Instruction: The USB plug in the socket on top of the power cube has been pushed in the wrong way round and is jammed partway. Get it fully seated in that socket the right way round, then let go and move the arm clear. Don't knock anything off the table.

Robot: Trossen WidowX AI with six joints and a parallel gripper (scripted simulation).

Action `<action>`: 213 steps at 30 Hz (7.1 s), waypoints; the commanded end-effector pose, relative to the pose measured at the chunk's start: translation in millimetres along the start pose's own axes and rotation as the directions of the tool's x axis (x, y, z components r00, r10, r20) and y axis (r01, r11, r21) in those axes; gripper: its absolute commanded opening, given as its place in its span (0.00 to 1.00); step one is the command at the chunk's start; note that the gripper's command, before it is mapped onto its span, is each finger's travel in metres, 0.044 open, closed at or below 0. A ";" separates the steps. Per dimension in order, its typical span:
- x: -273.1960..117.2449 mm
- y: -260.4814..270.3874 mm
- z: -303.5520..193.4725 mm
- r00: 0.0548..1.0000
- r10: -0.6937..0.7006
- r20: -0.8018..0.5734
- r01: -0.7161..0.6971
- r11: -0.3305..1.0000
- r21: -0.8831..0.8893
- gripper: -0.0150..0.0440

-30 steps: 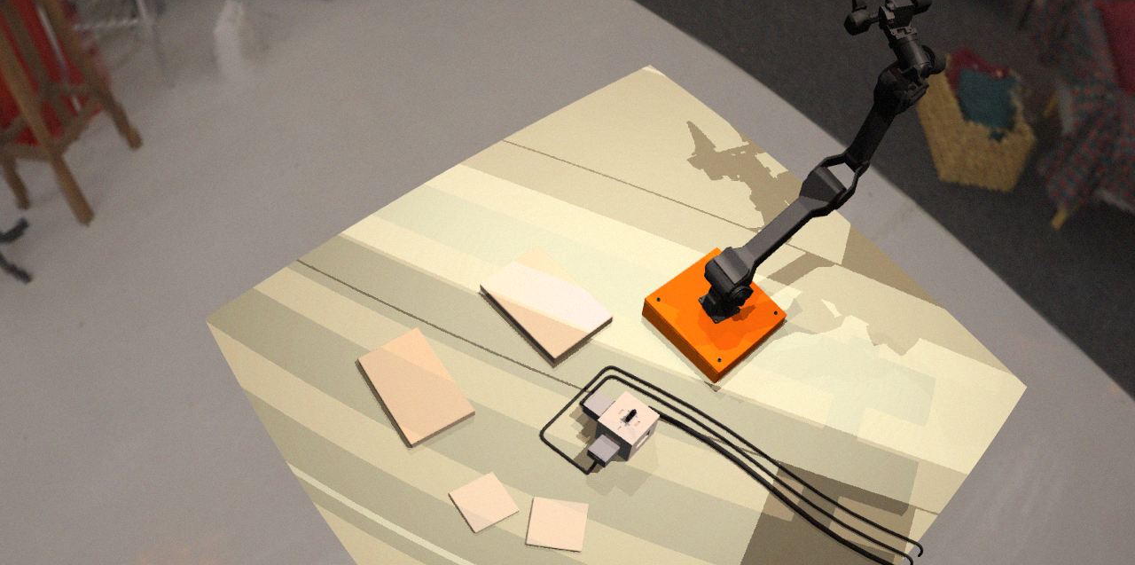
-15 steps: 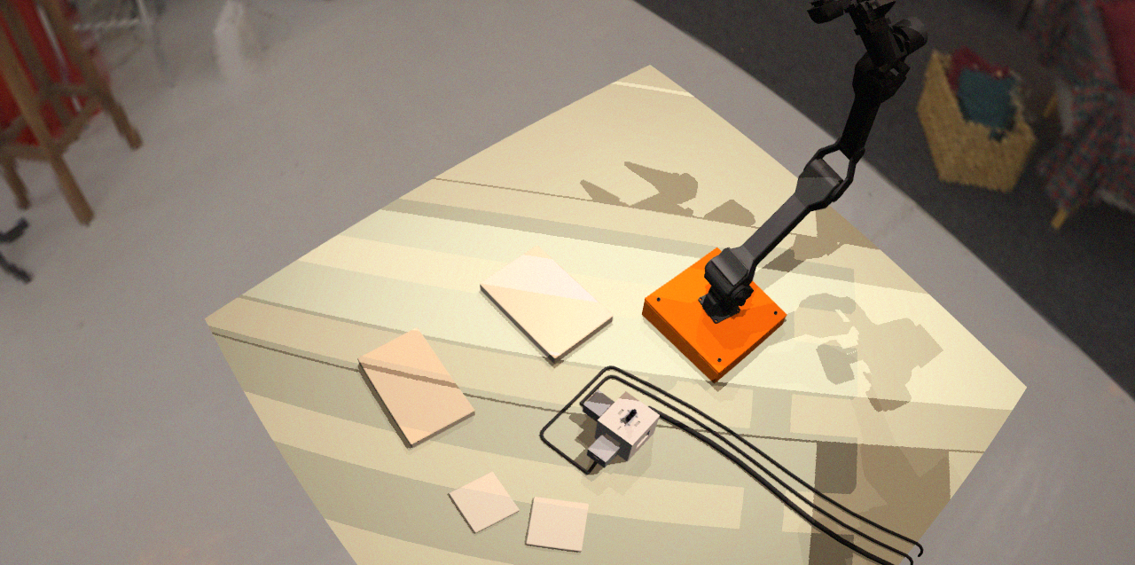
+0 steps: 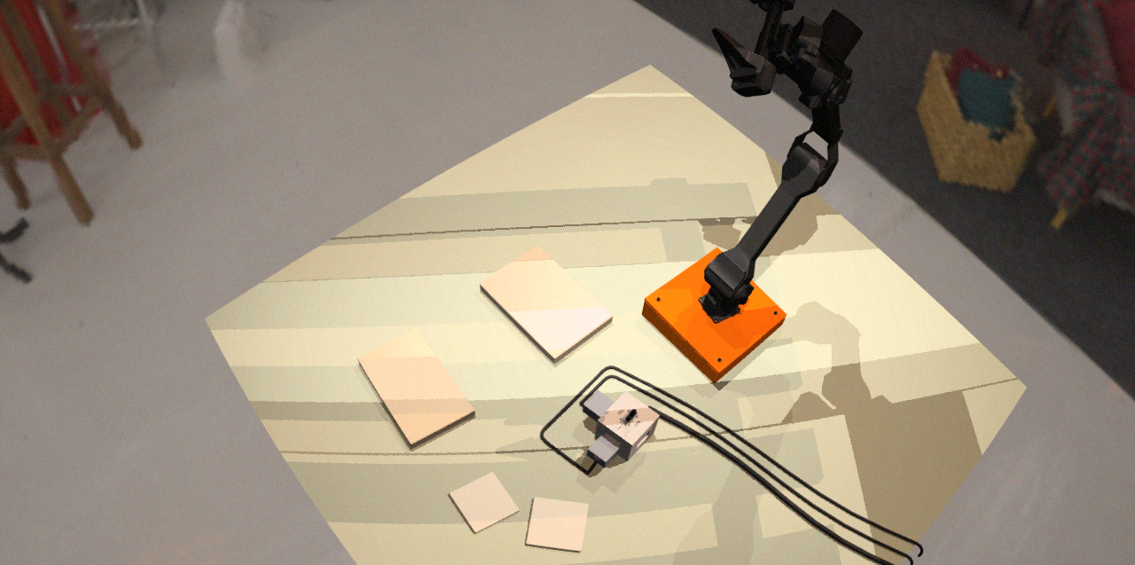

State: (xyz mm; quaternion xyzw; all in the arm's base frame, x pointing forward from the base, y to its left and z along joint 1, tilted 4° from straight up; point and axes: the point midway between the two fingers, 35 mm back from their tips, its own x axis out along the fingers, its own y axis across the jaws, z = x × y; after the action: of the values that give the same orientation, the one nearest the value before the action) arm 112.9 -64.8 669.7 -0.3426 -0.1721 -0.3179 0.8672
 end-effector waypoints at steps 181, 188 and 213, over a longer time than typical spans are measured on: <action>-234.6 498.1 -262.1 -0.555 0.489 -0.673 0.363 0.870 0.334 0.25; -234.7 498.1 -262.1 -0.555 0.489 -0.673 0.219 0.866 0.449 0.25; -234.7 498.1 -262.1 -0.555 0.489 -0.673 -0.314 0.625 0.714 0.25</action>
State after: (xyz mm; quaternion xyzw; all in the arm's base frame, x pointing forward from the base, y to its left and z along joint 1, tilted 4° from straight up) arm 294.0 133.0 122.2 0.0865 0.7147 -0.0584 0.6916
